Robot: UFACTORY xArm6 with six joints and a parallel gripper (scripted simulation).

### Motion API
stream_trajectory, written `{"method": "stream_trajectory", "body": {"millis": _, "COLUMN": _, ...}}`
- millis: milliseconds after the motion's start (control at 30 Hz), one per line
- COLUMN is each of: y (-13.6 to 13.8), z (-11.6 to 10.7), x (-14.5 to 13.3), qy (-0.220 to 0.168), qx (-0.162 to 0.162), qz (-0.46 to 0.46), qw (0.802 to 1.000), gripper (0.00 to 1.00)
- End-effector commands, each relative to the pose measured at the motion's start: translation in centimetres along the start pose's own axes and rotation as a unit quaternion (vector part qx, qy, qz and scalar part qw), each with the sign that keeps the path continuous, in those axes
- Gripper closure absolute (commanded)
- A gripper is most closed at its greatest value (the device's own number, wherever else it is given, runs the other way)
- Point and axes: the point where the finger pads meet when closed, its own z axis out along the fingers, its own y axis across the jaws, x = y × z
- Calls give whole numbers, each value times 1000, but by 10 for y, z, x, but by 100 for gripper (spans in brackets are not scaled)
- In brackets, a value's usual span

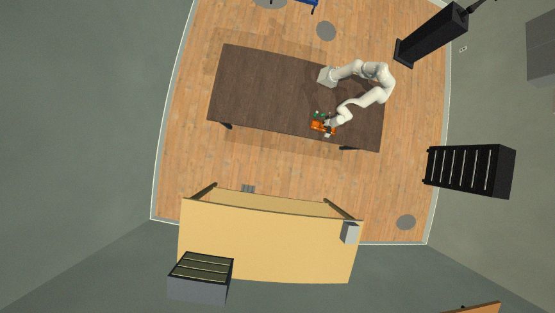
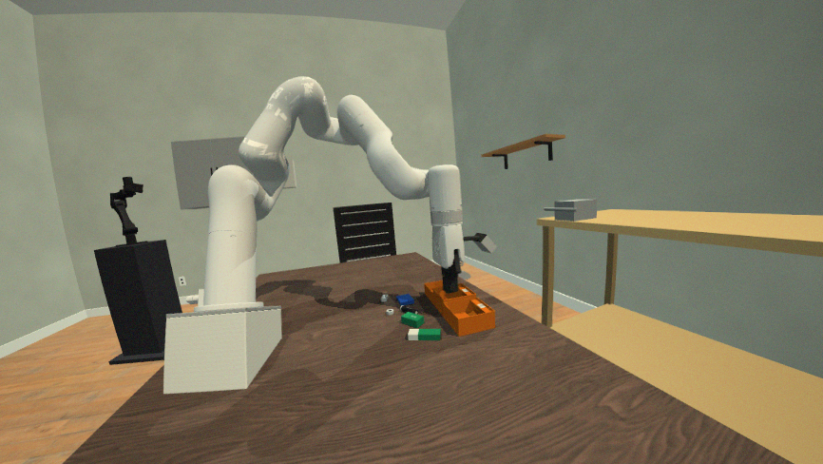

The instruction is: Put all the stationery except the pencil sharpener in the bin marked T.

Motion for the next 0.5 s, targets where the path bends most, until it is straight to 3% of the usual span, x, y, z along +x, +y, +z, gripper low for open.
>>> {"method": "stream_trajectory", "body": {"millis": 0, "y": 0, "z": 5, "x": 2, "qy": 3, "qx": 0, "qz": -1, "qw": 1000, "gripper": 93}}
{"method": "stream_trajectory", "body": {"millis": 300, "y": 0, "z": 29, "x": 2, "qy": 3, "qx": 0, "qz": -1, "qw": 1000, "gripper": 93}}
{"method": "stream_trajectory", "body": {"millis": 467, "y": 0, "z": 29, "x": 2, "qy": 3, "qx": 0, "qz": -1, "qw": 1000, "gripper": 93}}
